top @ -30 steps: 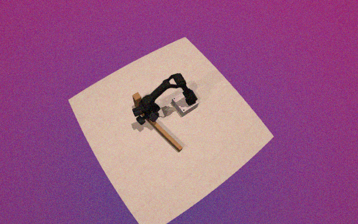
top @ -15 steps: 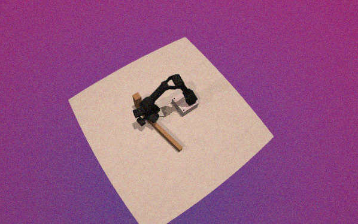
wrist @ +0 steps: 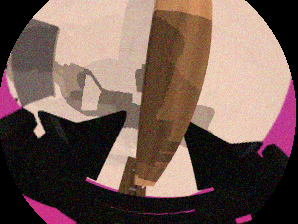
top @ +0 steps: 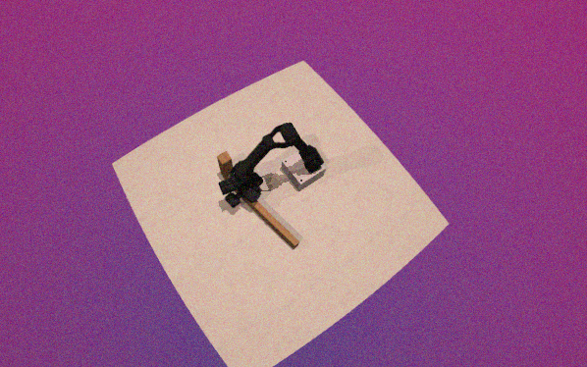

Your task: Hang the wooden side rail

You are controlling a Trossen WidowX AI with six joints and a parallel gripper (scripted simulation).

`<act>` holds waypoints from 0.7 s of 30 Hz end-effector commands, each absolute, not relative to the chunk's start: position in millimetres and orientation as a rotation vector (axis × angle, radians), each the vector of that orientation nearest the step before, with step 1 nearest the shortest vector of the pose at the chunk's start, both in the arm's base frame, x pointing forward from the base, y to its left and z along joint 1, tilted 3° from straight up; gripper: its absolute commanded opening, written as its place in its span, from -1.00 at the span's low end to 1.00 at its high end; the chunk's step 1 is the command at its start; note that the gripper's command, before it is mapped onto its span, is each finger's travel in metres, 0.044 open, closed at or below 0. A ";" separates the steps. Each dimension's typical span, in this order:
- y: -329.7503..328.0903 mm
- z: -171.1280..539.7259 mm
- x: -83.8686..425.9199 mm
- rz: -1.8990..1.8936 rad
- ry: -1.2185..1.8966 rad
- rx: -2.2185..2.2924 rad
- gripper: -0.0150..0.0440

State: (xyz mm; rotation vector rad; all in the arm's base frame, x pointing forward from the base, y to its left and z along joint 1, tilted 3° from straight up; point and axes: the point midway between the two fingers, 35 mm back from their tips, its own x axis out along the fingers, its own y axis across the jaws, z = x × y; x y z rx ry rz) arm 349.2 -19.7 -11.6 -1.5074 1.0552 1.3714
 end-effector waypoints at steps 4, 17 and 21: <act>-19.2 -13.1 348.1 1.377 1.052 -1.505 0.20; -19.2 -13.1 348.1 1.377 1.052 -1.505 -0.49; -19.2 -13.1 348.1 1.377 1.052 -1.505 -0.49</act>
